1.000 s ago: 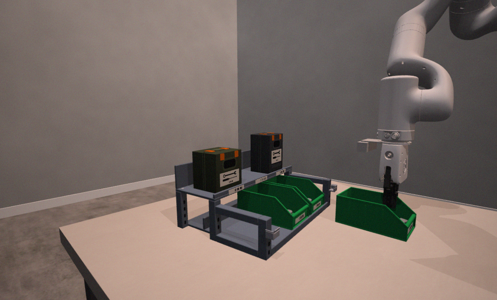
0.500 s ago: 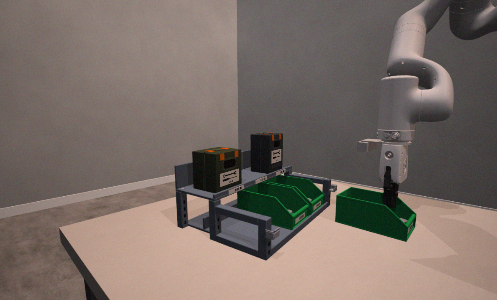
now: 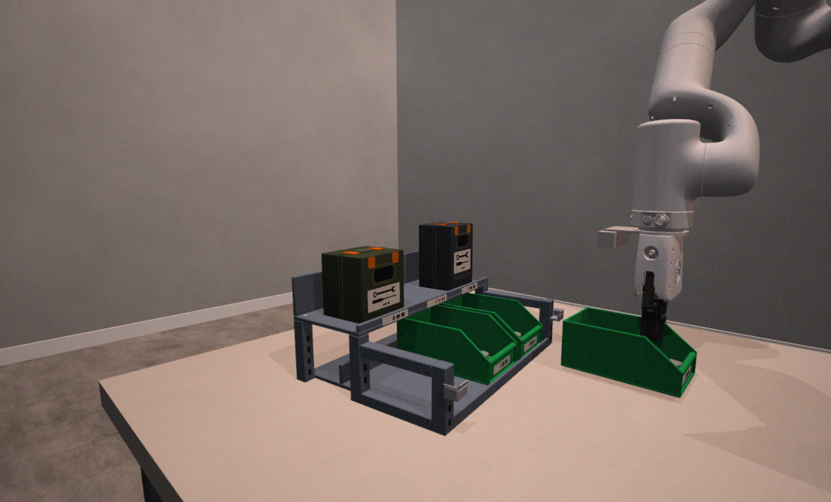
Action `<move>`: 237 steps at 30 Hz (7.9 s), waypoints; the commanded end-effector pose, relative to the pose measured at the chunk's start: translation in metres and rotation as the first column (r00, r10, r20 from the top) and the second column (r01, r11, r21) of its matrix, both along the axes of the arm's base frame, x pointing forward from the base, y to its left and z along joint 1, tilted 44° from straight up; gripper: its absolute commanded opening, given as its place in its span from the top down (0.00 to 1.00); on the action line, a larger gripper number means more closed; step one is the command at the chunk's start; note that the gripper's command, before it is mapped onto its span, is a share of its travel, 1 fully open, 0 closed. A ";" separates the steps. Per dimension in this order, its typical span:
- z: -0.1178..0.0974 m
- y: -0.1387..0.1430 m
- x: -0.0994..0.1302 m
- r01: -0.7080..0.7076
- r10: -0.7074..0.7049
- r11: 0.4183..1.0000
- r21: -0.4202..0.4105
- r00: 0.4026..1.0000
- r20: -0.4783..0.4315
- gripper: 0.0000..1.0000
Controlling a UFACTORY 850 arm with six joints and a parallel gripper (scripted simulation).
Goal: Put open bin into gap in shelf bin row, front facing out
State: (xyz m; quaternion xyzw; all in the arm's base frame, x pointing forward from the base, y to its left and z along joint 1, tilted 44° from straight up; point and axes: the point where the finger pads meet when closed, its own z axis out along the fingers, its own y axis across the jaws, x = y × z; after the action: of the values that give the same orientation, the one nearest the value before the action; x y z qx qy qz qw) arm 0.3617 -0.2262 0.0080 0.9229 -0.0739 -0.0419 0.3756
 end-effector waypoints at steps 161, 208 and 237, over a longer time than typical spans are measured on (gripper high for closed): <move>-0.063 0.097 0.005 -0.081 0.082 0.997 0.018 0.994 -0.076 1.00; -0.088 0.122 0.006 -0.081 0.082 0.997 0.019 0.994 -0.076 1.00; -0.110 0.143 0.006 -0.081 0.082 0.997 0.019 0.994 -0.076 1.00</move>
State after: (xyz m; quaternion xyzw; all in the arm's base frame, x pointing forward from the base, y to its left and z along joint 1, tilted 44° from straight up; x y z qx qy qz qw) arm 0.3669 -0.0837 -0.1018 0.9256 -0.0213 -0.0631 0.3726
